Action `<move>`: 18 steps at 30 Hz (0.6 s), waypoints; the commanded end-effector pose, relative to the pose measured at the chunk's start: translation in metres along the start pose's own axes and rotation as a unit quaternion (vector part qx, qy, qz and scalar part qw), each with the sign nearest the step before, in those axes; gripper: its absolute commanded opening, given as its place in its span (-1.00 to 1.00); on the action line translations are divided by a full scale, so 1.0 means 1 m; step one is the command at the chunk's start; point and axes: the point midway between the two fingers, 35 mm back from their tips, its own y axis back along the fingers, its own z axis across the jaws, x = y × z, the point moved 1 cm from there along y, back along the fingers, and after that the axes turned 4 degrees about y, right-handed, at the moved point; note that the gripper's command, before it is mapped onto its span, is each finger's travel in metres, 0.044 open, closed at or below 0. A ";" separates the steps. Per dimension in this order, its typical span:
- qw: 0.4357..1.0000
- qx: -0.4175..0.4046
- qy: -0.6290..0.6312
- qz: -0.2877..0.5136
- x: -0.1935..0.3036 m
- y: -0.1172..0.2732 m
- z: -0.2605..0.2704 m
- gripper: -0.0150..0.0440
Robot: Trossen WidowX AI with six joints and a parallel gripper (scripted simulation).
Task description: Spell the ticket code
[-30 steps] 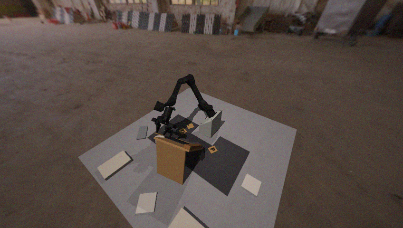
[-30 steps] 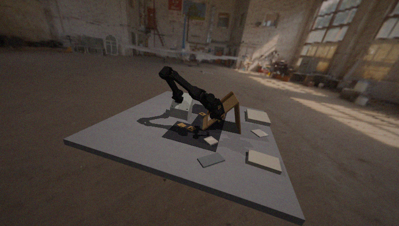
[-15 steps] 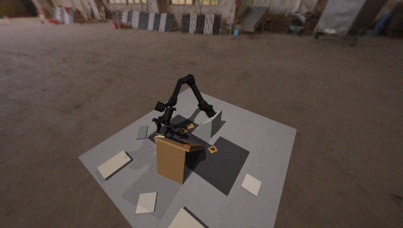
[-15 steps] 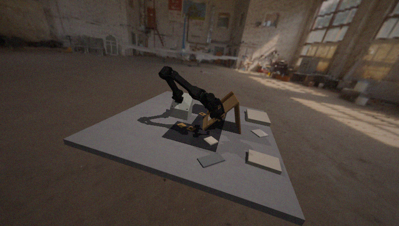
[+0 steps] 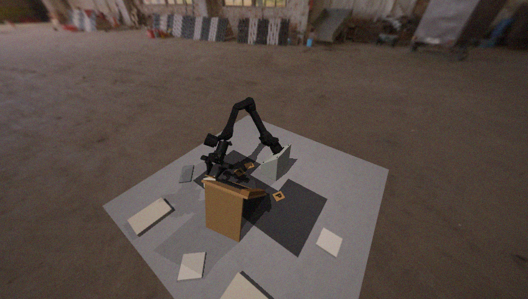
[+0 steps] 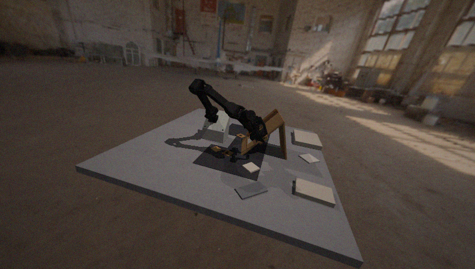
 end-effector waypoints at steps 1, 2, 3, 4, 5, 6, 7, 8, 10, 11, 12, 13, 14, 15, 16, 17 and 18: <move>1.000 -0.001 -0.003 0.002 0.001 0.000 0.005 -0.49; 1.000 -0.001 -0.003 0.002 0.001 0.000 0.005 -0.49; 1.000 -0.001 -0.003 0.002 0.001 0.000 0.006 -0.49; 1.000 -0.001 -0.003 0.002 0.001 0.000 0.006 -0.49; 1.000 -0.002 -0.003 0.002 0.001 0.000 0.007 -0.49; 1.000 -0.002 -0.003 0.002 0.001 0.000 0.007 -0.49; 1.000 -0.002 -0.003 0.002 0.001 0.000 0.008 -0.49; 1.000 -0.002 -0.003 0.002 0.001 0.000 0.008 -0.49; 1.000 -0.002 -0.003 0.002 0.001 0.000 0.009 -0.49; 1.000 -0.002 -0.003 0.002 0.001 0.000 0.010 -0.49; 1.000 -0.002 -0.003 0.002 0.001 0.000 0.010 -0.49; 1.000 -0.002 -0.003 0.002 0.001 0.000 0.011 -0.49; 1.000 -0.002 -0.003 0.002 0.001 0.000 0.011 -0.49; 1.000 -0.002 -0.003 0.002 0.001 0.000 0.012 -0.49; 1.000 -0.002 -0.003 0.002 0.001 0.000 0.012 -0.49; 1.000 -0.002 -0.003 0.002 0.001 0.000 0.013 -0.49; 1.000 -0.002 -0.003 0.002 0.001 0.000 0.013 -0.49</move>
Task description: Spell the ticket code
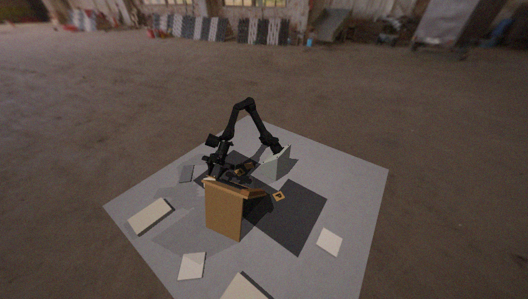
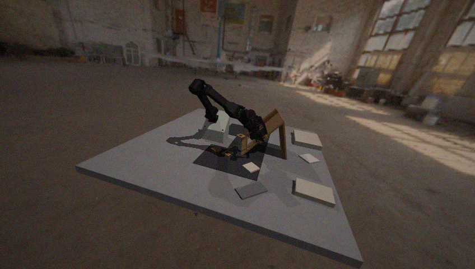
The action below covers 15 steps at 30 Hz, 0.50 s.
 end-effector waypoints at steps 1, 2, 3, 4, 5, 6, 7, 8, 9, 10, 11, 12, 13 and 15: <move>1.000 -0.001 -0.003 0.002 0.001 0.000 0.005 -0.49; 1.000 -0.001 -0.003 0.002 0.001 0.000 0.005 -0.49; 1.000 -0.001 -0.003 0.002 0.001 0.000 0.006 -0.49; 1.000 -0.001 -0.003 0.002 0.001 0.000 0.006 -0.49; 1.000 -0.001 -0.003 0.002 0.001 0.000 0.007 -0.49; 1.000 -0.001 -0.003 0.002 0.001 0.000 0.007 -0.49; 1.000 -0.001 -0.003 0.002 0.001 0.000 0.008 -0.49; 1.000 -0.001 -0.003 0.002 0.001 0.000 0.008 -0.49; 1.000 -0.001 -0.003 0.002 0.001 0.000 0.009 -0.49; 1.000 -0.002 -0.003 0.002 0.001 0.000 0.009 -0.49; 1.000 -0.002 -0.003 0.002 0.001 0.000 0.010 -0.49; 1.000 -0.002 -0.003 0.002 0.001 0.000 0.010 -0.49; 1.000 -0.002 -0.003 0.002 0.001 0.000 0.011 -0.49; 1.000 -0.002 -0.003 0.002 0.001 0.000 0.012 -0.49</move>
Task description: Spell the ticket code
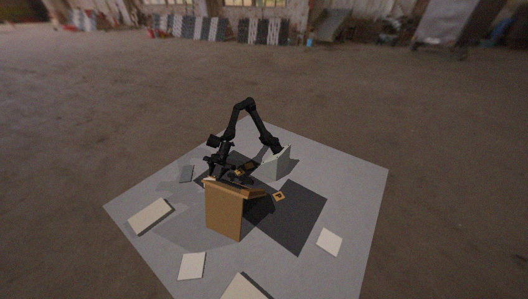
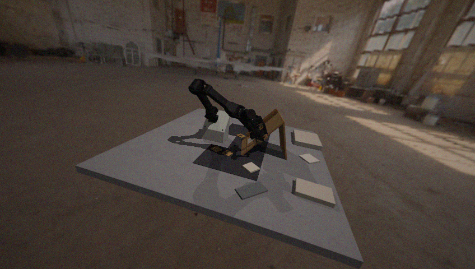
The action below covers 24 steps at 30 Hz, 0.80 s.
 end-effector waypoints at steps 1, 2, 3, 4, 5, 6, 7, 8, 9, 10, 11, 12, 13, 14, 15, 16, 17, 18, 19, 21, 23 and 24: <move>1.000 -0.001 -0.003 0.002 0.001 0.000 0.004 -0.49; 1.000 -0.001 -0.003 0.002 0.001 0.000 0.005 -0.49; 1.000 -0.001 -0.003 0.002 0.001 0.000 0.005 -0.49; 1.000 -0.001 -0.003 0.002 0.001 0.000 0.006 -0.49; 1.000 -0.001 -0.003 0.002 0.001 0.000 0.006 -0.49; 1.000 -0.001 -0.003 0.002 0.001 0.000 0.007 -0.49; 1.000 -0.001 -0.003 0.002 0.001 0.000 0.007 -0.49; 1.000 -0.001 -0.003 0.002 0.001 0.000 0.008 -0.49; 1.000 -0.001 -0.003 0.002 0.001 0.000 0.008 -0.49; 1.000 -0.001 -0.003 0.002 0.001 0.000 0.009 -0.49; 1.000 -0.001 -0.003 0.002 0.001 0.000 0.009 -0.49; 1.000 -0.001 -0.003 0.002 0.001 0.000 0.010 -0.49; 1.000 -0.001 -0.003 0.002 0.001 0.000 0.010 -0.49; 1.000 -0.002 -0.003 0.002 0.001 0.000 0.011 -0.49; 1.000 -0.002 -0.003 0.002 0.001 0.000 0.012 -0.49; 1.000 -0.002 -0.003 0.002 0.001 0.000 0.012 -0.49; 1.000 -0.002 -0.003 0.002 0.001 0.000 0.013 -0.49; 1.000 -0.002 -0.003 0.002 0.001 0.000 0.013 -0.49; 1.000 -0.002 -0.003 0.002 0.001 0.000 0.014 -0.49; 1.000 -0.002 -0.003 0.002 0.001 0.000 0.015 -0.49; 1.000 -0.002 -0.003 0.002 0.001 0.000 0.016 -0.49; 1.000 -0.002 -0.003 0.002 0.001 0.000 0.016 -0.49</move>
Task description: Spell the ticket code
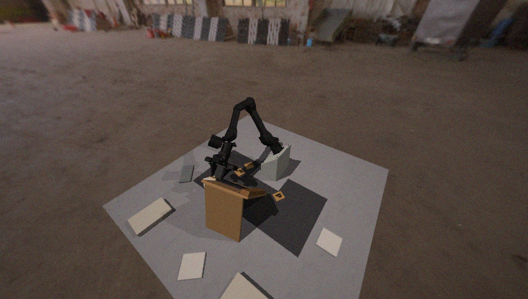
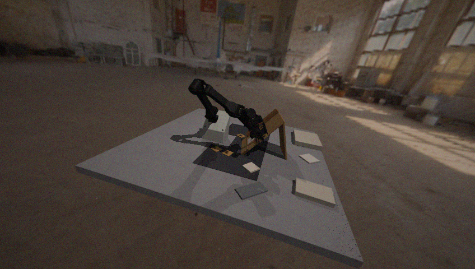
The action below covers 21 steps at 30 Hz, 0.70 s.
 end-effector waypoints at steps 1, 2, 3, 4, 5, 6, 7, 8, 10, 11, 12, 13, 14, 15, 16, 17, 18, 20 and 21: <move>1.000 -0.001 -0.003 0.002 0.001 0.000 0.004 -0.49; 1.000 -0.001 -0.003 0.002 0.001 0.000 0.005 -0.49; 1.000 -0.001 -0.003 0.002 0.001 0.000 0.005 -0.49; 1.000 -0.001 -0.003 0.002 0.001 0.000 0.006 -0.49; 1.000 -0.001 -0.003 0.002 0.001 0.000 0.006 -0.49; 1.000 -0.001 -0.003 0.002 0.001 0.000 0.007 -0.49; 1.000 -0.001 -0.003 0.002 0.001 0.000 0.007 -0.49; 1.000 -0.001 -0.003 0.002 0.001 0.000 0.008 -0.49; 1.000 -0.001 -0.003 0.002 0.001 0.000 0.009 -0.49; 1.000 -0.001 -0.003 0.002 0.001 0.000 0.009 -0.49; 1.000 -0.001 -0.003 0.002 0.001 0.000 0.010 -0.49; 1.000 -0.001 -0.003 0.002 0.001 0.000 0.010 -0.49; 1.000 -0.001 -0.003 0.002 0.001 0.000 0.011 -0.49; 1.000 -0.001 -0.003 0.002 0.001 0.000 0.011 -0.49; 1.000 -0.001 -0.003 0.002 0.001 0.000 0.012 -0.49; 1.000 -0.001 -0.003 0.002 0.001 0.000 0.012 -0.49; 1.000 -0.001 -0.003 0.002 0.001 0.000 0.013 -0.49; 1.000 -0.001 -0.003 0.002 0.001 0.000 0.014 -0.49; 1.000 -0.001 -0.003 0.002 0.001 0.000 0.014 -0.49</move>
